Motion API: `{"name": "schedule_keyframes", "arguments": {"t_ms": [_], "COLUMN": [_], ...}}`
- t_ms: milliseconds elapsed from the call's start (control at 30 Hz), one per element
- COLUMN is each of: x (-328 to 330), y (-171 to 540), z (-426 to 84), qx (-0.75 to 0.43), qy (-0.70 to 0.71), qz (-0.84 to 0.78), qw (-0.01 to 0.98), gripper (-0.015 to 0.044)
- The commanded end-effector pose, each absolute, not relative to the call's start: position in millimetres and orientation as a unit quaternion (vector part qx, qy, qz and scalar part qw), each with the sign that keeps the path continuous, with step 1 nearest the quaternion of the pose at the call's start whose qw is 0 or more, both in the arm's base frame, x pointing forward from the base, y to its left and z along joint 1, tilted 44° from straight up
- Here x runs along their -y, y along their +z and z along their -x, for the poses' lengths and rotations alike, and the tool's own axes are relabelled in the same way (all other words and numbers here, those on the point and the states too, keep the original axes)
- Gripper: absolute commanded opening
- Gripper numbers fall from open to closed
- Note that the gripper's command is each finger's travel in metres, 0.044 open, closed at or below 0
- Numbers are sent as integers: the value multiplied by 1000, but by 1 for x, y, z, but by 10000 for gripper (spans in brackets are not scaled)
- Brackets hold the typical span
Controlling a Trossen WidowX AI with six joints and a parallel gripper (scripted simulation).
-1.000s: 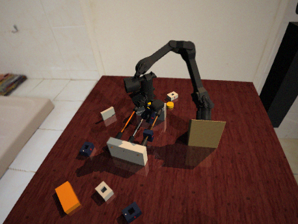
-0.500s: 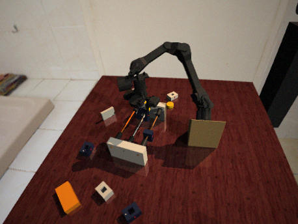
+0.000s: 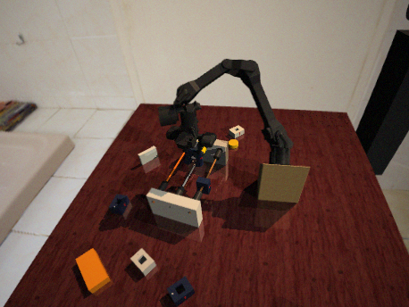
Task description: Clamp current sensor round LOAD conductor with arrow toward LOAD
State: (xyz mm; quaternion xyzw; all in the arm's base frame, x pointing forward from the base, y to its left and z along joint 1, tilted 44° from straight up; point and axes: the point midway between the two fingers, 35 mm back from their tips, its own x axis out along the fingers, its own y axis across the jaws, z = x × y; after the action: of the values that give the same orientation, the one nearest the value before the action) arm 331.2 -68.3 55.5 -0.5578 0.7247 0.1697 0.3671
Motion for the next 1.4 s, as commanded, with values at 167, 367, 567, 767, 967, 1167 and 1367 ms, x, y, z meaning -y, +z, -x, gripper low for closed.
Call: {"name": "schedule_keyframes", "arguments": {"t_ms": [167, 367, 567, 767, 967, 1167, 1367], "x": [79, 86, 92, 97, 95, 95, 95], "y": [43, 37, 30, 25, 29, 29, 29], "z": [-328, -327, -325, -324, -326, -326, -326], "qx": [-726, -726, -726, -726, -725, -725, -725], "qy": [172, 172, 172, 172, 169, 169, 169], "qz": [559, 559, 559, 559, 558, 558, 558], "qw": [362, 362, 362, 361, 366, 366, 366], "gripper": [0, 0, 0, 0, 0, 0, 0]}}
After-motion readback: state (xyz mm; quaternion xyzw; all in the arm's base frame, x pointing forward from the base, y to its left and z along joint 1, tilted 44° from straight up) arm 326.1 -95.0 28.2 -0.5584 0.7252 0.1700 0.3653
